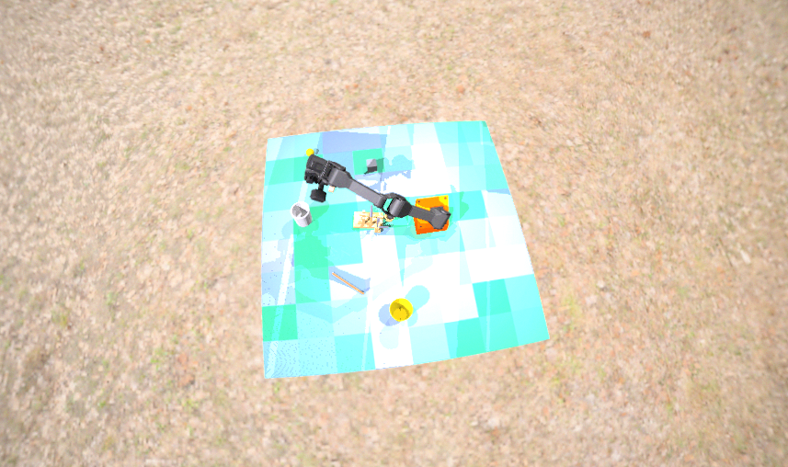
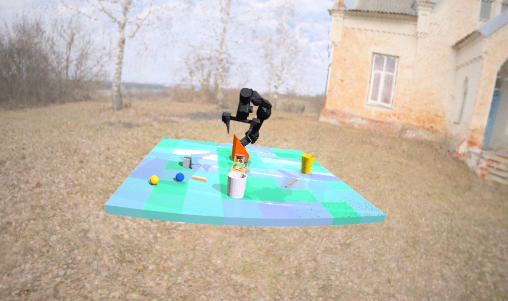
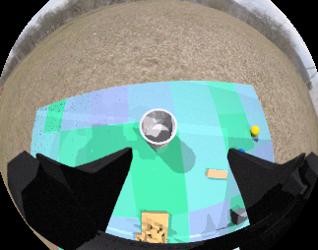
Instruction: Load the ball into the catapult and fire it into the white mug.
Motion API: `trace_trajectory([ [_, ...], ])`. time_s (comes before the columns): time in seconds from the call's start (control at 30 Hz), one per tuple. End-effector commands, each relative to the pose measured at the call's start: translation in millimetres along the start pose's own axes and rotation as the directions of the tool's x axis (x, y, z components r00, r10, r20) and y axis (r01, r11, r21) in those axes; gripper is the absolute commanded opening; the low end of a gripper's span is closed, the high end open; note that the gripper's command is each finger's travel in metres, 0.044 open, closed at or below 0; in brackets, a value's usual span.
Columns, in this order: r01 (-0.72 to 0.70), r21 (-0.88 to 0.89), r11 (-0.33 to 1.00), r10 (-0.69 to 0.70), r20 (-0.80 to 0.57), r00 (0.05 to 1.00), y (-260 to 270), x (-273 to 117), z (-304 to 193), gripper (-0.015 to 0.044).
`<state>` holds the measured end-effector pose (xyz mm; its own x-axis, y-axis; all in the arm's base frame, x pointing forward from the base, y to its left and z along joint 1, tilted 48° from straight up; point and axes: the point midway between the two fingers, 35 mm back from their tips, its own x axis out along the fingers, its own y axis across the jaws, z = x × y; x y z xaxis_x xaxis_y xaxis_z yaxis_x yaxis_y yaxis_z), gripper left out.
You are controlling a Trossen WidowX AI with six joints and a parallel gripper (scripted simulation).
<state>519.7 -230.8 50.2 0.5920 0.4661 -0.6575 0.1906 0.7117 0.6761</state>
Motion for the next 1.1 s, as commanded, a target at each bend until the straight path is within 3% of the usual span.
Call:
trace_trajectory([
  [0.0, -0.005, 0.001, 1.0, 0.005, 0.004, 1.0, 0.5, 0.5, 1.6, 0.044],
  [0.3, -0.005, 0.001, 1.0, 0.005, 0.004, 1.0, 0.5, 0.5, 1.6, 0.044],
  [0.87, -0.005, 0.001, 1.0, 0.005, 0.004, 1.0, 0.5, 0.5, 1.6, 0.0],
  [1.07, -0.005, 0.001, 1.0, 0.005, 0.004, 1.0, 0.5, 0.5, 1.6, 0.0],
])
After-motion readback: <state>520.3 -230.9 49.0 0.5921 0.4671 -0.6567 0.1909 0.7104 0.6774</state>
